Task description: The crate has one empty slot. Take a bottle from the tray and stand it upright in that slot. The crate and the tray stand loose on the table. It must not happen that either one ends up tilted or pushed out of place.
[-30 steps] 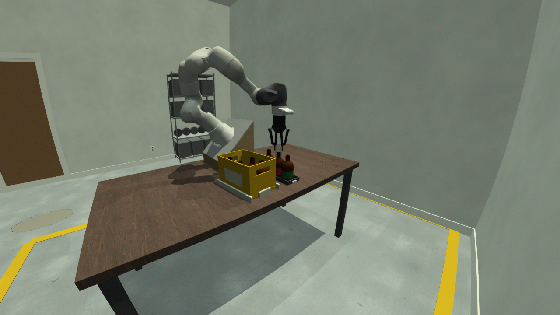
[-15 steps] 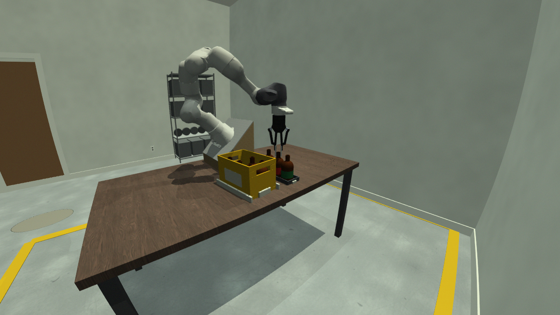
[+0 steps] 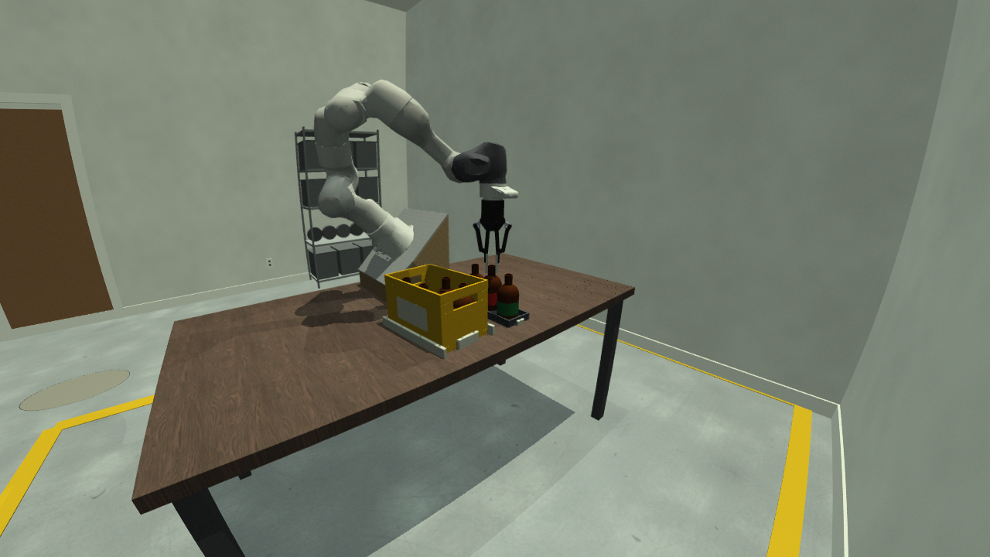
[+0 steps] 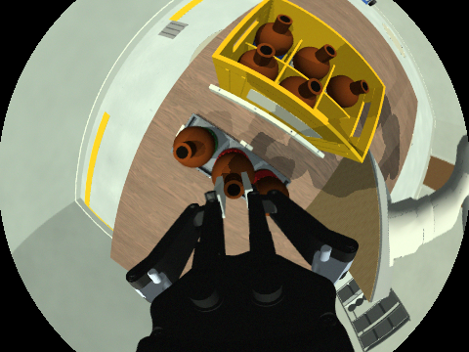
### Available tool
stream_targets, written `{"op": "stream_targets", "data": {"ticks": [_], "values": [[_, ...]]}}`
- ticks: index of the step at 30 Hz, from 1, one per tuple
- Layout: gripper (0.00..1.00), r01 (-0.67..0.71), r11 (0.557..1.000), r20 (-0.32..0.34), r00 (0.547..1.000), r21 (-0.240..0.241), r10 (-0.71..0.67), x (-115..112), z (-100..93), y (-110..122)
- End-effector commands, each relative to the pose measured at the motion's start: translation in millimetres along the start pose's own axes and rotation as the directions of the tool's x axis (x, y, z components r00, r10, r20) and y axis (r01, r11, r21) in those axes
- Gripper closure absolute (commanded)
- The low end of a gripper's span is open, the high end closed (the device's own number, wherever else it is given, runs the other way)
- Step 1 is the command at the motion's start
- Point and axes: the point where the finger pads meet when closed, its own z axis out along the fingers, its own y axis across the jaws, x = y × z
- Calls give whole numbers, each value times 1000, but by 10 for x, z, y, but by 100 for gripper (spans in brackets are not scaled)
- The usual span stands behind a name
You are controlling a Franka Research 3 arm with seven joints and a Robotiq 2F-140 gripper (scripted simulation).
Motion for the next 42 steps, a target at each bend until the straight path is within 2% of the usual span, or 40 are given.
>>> {"op": "stream_targets", "data": {"ticks": [1, 20, 42], "values": [[100, 5, 1000, 0, 1000, 3, -5, -18, -80, -8], [100, 5, 1000, 0, 1000, 3, -5, -29, -238, 2], [100, 5, 1000, 0, 1000, 3, -5, -31, -257, 3]]}}
